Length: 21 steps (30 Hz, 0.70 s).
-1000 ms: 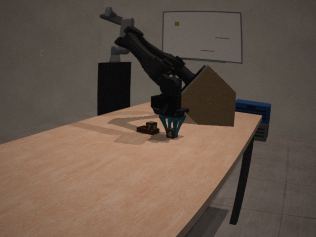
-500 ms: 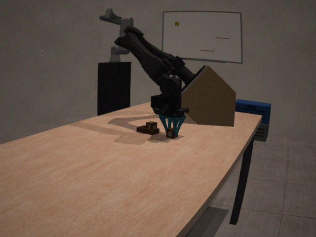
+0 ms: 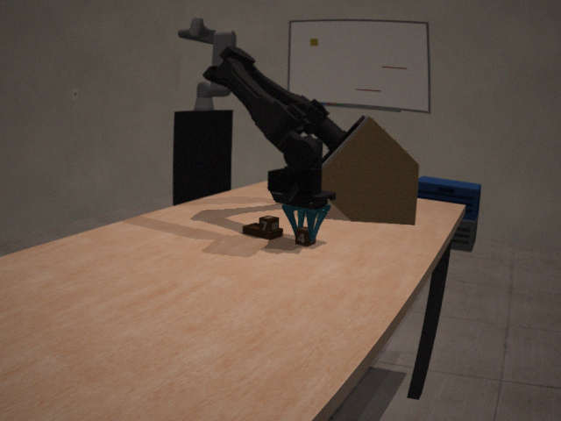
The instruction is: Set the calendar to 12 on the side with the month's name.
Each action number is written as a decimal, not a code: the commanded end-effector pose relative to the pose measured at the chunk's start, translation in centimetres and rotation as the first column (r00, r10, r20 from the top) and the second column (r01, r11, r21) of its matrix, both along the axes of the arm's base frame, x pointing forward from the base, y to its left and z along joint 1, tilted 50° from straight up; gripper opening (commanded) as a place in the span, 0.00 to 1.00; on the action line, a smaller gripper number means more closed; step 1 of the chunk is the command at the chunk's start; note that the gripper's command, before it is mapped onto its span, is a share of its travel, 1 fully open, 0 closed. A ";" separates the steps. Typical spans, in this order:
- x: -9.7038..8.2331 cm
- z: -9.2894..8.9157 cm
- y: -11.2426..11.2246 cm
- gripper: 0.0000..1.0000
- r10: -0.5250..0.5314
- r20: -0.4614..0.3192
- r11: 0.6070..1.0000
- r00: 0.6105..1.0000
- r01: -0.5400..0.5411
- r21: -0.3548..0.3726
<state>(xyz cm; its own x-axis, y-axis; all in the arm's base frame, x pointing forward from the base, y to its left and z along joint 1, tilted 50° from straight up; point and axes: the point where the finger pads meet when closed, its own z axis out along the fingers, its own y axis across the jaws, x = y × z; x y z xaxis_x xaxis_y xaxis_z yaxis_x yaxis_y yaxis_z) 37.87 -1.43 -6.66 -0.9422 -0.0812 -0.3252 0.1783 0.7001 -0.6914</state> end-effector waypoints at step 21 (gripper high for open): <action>0.4 1.1 1.0 0.27 0.023 0.022 1.000 0.999 -0.024 0.006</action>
